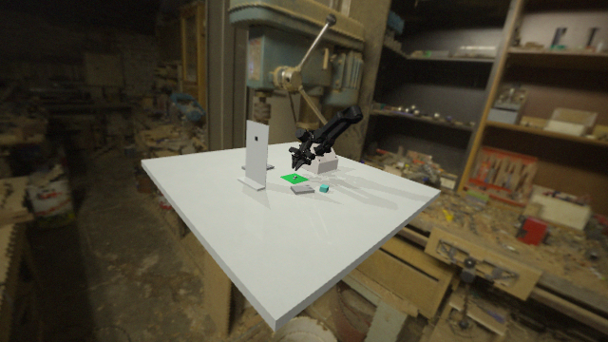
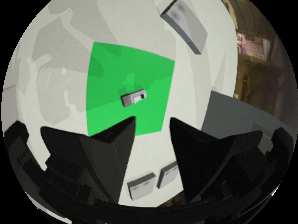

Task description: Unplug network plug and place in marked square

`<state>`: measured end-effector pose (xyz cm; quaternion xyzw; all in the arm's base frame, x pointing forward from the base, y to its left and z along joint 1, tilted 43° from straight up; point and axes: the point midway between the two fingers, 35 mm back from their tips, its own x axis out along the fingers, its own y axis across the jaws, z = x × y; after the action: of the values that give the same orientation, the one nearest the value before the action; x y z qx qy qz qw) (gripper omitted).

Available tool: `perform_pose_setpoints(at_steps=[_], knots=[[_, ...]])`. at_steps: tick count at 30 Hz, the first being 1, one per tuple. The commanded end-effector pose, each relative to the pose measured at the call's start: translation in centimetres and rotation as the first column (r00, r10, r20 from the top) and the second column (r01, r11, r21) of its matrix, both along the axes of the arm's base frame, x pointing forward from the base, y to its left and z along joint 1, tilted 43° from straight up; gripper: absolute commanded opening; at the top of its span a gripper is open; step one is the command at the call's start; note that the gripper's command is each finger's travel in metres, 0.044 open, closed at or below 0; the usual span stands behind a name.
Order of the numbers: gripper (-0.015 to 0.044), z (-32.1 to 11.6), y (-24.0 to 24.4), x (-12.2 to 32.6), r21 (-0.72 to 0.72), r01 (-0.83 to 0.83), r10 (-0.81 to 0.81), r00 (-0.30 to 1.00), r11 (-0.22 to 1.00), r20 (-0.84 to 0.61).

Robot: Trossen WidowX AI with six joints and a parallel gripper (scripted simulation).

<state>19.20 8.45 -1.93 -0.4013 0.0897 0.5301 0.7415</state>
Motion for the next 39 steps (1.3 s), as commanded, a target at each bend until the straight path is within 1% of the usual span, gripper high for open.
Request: perform_pose_setpoints(at_steps=[1, 39], knots=[[0.0156, 0.1, -0.2, 0.2, -0.001, -0.002, 0.002, 1.0, 1.0, 0.005], [0.0156, 1.7, -2.2, 0.6, -0.01, -0.005, 0.005, 1.0, 1.0, 0.0]])
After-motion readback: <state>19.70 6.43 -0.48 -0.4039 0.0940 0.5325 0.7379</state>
